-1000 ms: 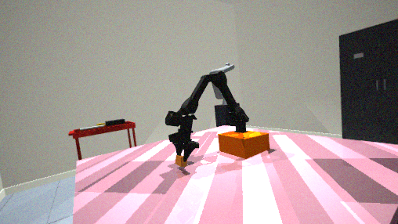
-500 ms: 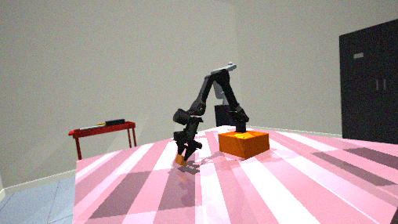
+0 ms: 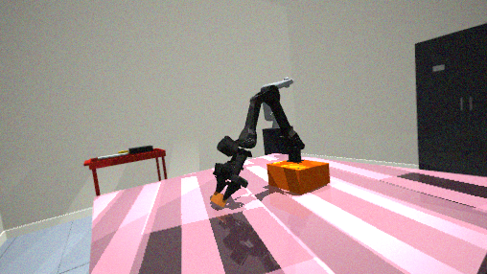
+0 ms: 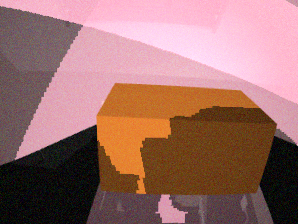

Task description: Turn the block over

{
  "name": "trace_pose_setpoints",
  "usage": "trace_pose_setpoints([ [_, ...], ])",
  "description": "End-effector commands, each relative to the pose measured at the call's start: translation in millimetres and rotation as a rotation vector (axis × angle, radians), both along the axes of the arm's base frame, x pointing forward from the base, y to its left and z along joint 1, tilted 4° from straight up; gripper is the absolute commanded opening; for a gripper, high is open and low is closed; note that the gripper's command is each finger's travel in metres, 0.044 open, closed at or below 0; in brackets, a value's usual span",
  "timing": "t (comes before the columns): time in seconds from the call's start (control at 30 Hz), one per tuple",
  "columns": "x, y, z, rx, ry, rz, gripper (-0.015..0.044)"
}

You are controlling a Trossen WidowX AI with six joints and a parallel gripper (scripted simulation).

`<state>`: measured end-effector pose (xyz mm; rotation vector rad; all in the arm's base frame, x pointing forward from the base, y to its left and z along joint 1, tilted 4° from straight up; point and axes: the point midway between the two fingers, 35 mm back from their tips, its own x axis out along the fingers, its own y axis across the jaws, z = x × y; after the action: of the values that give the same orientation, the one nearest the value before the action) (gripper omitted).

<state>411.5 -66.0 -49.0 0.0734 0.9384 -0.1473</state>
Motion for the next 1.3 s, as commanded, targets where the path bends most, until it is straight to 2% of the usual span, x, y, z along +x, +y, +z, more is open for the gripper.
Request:
trace_pose_setpoints([
  [0.0,1.6,1.8,-7.3,-0.009,-0.051,0.013,0.0000],
  [0.9,-13.5,1.1,-21.7,-0.070,-0.445,-0.005,0.0000],
  [1.27,-14.8,1.0,-17.9,-0.076,-0.478,-0.006,0.0000],
])
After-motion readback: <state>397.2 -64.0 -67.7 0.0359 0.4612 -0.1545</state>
